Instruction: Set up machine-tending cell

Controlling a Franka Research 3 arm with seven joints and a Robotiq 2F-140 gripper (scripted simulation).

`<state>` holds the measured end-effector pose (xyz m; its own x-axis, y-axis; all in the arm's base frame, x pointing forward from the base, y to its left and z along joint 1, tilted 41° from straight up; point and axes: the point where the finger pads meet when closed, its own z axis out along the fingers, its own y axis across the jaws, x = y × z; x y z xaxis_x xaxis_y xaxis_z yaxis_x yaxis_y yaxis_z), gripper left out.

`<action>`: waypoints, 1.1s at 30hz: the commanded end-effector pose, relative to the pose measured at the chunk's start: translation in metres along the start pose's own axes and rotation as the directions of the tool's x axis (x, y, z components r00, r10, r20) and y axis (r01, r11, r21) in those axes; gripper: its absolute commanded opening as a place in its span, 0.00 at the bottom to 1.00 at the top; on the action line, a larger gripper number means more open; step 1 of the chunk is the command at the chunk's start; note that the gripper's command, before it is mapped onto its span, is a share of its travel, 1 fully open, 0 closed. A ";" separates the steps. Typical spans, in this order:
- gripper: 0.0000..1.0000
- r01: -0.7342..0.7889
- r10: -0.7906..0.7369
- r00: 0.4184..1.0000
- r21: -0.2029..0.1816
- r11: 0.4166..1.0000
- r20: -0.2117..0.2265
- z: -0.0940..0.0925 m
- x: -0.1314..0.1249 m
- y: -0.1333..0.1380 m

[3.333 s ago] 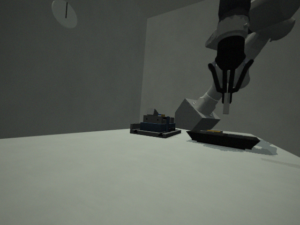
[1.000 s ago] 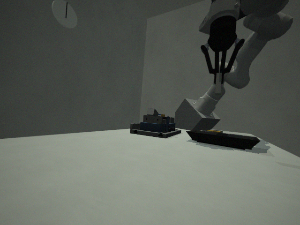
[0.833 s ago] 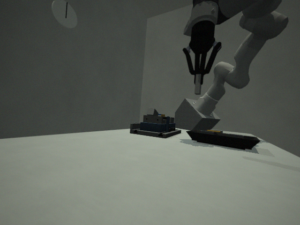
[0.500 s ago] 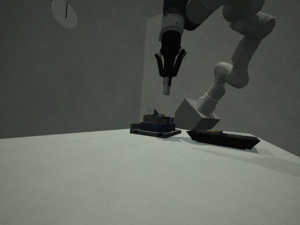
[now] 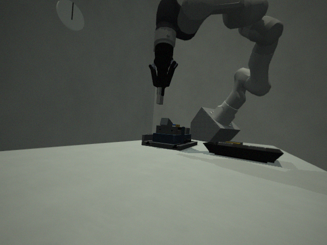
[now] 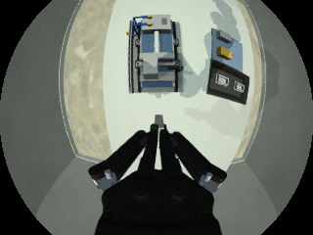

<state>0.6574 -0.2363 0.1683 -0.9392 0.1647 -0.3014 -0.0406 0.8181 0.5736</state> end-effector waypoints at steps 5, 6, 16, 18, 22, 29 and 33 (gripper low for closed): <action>0.00 0.063 -0.063 0.998 -0.008 0.998 -0.004 0.001 -0.001 0.005; 0.00 0.063 -0.063 0.998 -0.008 0.998 -0.004 0.001 -0.001 0.005; 0.00 0.063 -0.063 0.998 -0.008 0.998 -0.004 0.001 -0.001 0.005; 0.00 0.063 -0.063 0.998 -0.008 0.998 -0.004 0.001 -0.001 0.005; 0.00 0.063 -0.063 0.998 -0.008 0.998 -0.004 0.001 -0.001 0.005; 0.00 0.063 -0.063 0.998 -0.008 0.998 -0.004 0.001 -0.001 0.005; 0.00 0.063 -0.063 0.998 -0.007 0.998 -0.004 0.000 0.048 -0.012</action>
<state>0.6405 -0.2279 0.1619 -0.9412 0.1237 -0.3143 -0.0839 0.8158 0.5723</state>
